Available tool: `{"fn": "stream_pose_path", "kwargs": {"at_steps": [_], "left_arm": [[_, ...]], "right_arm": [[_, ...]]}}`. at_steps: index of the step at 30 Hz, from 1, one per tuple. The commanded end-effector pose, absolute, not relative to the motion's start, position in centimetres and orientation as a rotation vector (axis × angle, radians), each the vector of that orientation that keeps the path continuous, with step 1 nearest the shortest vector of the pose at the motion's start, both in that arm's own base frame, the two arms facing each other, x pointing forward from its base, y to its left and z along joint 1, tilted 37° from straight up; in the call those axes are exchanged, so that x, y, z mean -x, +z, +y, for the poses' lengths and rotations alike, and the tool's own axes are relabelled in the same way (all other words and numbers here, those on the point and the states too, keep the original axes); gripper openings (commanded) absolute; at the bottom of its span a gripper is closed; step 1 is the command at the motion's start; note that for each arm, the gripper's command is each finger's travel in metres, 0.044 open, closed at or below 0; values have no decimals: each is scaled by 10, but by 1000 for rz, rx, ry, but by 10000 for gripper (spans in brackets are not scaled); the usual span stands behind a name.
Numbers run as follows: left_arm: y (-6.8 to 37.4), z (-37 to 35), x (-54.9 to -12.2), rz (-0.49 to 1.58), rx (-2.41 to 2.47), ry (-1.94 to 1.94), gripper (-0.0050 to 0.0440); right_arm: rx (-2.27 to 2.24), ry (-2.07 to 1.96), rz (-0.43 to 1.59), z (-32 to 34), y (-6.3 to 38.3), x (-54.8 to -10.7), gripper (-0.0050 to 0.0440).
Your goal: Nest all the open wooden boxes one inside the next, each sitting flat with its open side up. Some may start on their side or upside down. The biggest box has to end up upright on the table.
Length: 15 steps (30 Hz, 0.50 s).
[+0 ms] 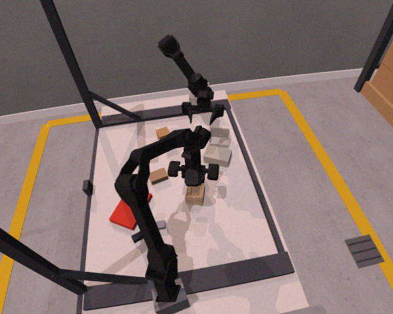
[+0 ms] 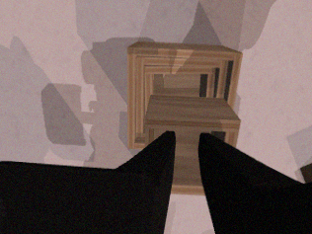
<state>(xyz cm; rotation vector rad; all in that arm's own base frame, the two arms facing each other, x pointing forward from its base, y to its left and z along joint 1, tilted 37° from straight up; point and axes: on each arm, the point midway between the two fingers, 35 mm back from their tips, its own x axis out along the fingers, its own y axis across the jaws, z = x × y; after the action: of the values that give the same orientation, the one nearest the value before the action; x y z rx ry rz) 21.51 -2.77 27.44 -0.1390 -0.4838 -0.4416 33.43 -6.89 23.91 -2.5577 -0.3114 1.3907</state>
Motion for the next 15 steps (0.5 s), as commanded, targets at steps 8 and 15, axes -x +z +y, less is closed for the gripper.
{"fn": "stream_pose_path", "kwargs": {"at_steps": [8, 15], "left_arm": [[273, -28, -215, -480, 145, -443, 400], [273, -28, -215, -480, 145, -443, 400]], "right_arm": [[2562, 1386, -303, -65, 231, -340, 132], [2559, 1389, -303, -63, 222, -346, 132]]}}
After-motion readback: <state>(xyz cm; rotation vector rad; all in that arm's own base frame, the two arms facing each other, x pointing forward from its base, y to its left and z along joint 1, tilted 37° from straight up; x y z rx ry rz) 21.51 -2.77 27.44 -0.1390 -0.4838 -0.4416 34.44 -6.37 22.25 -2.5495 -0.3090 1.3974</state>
